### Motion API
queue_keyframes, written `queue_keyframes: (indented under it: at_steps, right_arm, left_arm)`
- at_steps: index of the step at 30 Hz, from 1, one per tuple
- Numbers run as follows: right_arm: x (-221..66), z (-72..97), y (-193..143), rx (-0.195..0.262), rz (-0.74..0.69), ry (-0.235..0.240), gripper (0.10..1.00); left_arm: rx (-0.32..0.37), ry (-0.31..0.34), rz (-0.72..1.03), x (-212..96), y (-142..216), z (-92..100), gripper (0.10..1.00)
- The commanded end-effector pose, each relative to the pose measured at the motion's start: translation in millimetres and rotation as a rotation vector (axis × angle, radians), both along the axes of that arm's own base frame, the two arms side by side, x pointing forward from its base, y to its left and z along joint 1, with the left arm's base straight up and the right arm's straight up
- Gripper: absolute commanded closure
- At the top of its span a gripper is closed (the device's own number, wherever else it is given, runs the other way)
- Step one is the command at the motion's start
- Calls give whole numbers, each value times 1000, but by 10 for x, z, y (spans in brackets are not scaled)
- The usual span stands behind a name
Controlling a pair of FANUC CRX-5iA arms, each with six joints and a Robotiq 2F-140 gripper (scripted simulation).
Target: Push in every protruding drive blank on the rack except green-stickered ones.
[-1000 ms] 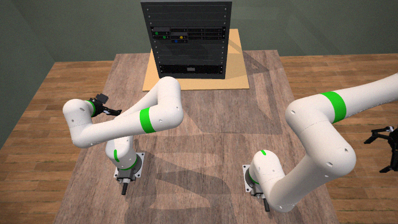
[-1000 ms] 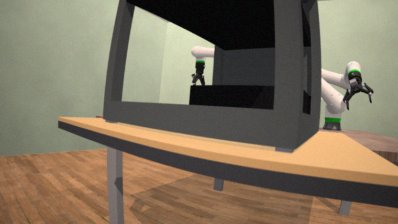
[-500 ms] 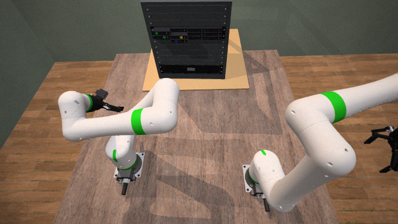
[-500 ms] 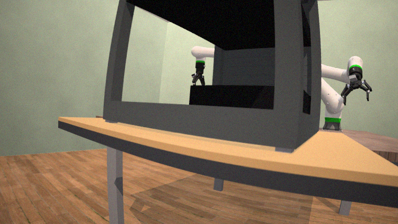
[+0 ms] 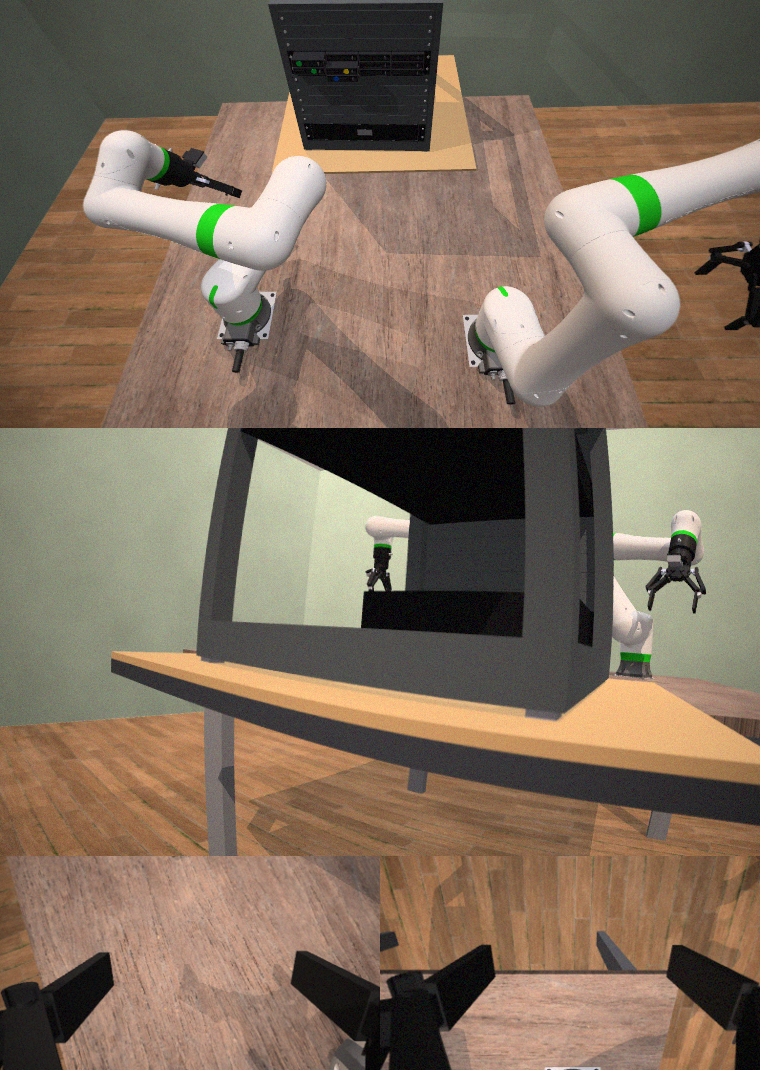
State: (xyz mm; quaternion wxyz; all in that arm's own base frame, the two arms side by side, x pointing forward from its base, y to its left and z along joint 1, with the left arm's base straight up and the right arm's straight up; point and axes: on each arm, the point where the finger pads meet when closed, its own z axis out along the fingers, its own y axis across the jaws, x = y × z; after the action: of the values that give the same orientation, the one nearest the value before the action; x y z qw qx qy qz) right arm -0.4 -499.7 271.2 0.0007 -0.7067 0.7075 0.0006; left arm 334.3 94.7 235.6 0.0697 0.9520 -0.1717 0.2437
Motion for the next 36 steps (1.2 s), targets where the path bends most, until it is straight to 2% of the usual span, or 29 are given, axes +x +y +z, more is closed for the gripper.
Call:
queue_keyframes:
  at_steps: [1, 4, 7, 19, 21, 26, 36]
  right_arm:
    - [-1, 8, -3, -2, 0, 0, 98]
    - [-1, 8, -3, -2, 0, 0, 98]
    - [-1, 8, -3, -2, 0, 0, 98]
    - [-1, 8, -3, -2, 0, 0, 98]
    - [-1, 8, -3, -2, 0, 0, 98]
    - [-1, 8, -3, -2, 0, 0, 98]
    - [-1, 8, -3, -2, 0, 0, 98]
  left_arm:
    - [-45, 158, 25, 108, -86, 143, 98]
    - [-47, 177, 30, 135, -96, 161, 98]
    - [-48, 261, 62, 283, -146, 236, 98]
    - [17, 430, 180, 854, -370, 354, 98]
    - [17, 430, 180, 854, -370, 354, 98]
    - [76, 479, 259, 1236, -598, 373, 98]
    - [137, 495, 343, 1629, -920, 365, 98]
